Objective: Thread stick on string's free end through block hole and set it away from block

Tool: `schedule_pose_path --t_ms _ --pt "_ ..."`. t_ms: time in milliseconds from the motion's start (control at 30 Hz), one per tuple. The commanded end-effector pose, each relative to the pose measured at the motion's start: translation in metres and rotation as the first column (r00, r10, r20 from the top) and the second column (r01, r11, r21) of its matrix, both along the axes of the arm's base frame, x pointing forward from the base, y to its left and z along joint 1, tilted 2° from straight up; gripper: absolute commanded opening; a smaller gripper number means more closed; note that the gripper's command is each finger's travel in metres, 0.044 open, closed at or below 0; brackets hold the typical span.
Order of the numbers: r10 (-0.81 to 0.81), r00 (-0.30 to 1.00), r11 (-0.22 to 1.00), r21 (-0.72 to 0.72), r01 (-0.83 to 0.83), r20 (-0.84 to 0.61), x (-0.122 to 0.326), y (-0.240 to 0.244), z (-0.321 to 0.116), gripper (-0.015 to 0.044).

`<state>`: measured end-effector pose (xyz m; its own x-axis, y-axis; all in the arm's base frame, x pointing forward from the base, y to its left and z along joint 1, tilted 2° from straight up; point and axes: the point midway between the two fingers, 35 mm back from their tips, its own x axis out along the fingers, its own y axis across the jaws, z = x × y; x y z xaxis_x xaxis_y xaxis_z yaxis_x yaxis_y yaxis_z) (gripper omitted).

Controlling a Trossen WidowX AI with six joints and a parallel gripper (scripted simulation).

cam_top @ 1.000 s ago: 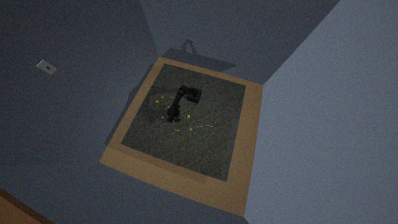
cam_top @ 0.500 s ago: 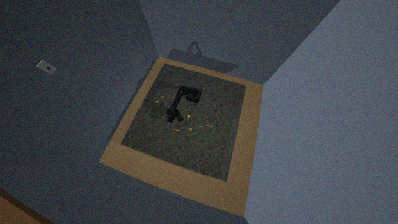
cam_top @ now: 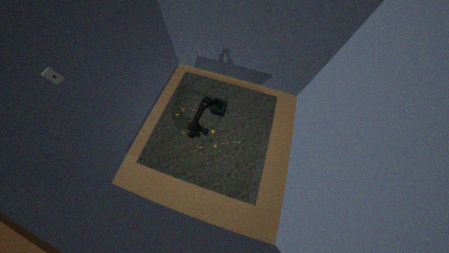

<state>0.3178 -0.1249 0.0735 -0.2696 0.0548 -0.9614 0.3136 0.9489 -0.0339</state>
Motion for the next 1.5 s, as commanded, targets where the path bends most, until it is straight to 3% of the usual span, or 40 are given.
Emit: schedule_pose_path --t_ms 0,300,633,1067,1467 --pt "0.145 0.989 0.988 0.047 -0.146 0.011 0.0 0.0001 0.0 0.0" --pt "0.425 0.903 0.895 0.125 -0.429 0.058 0.0006 -0.0006 -0.0001 0.0" --pt "0.685 0.716 0.692 0.189 -0.697 0.134 0.0014 -0.0013 -0.0001 0.0" --pt "0.895 0.364 0.312 0.222 -0.924 0.256 0.0026 -0.0023 -0.0001 0.0" --pt "0.929 -0.014 -0.094 0.199 -0.976 0.37 0.0036 -0.0031 -0.0001 0.0"
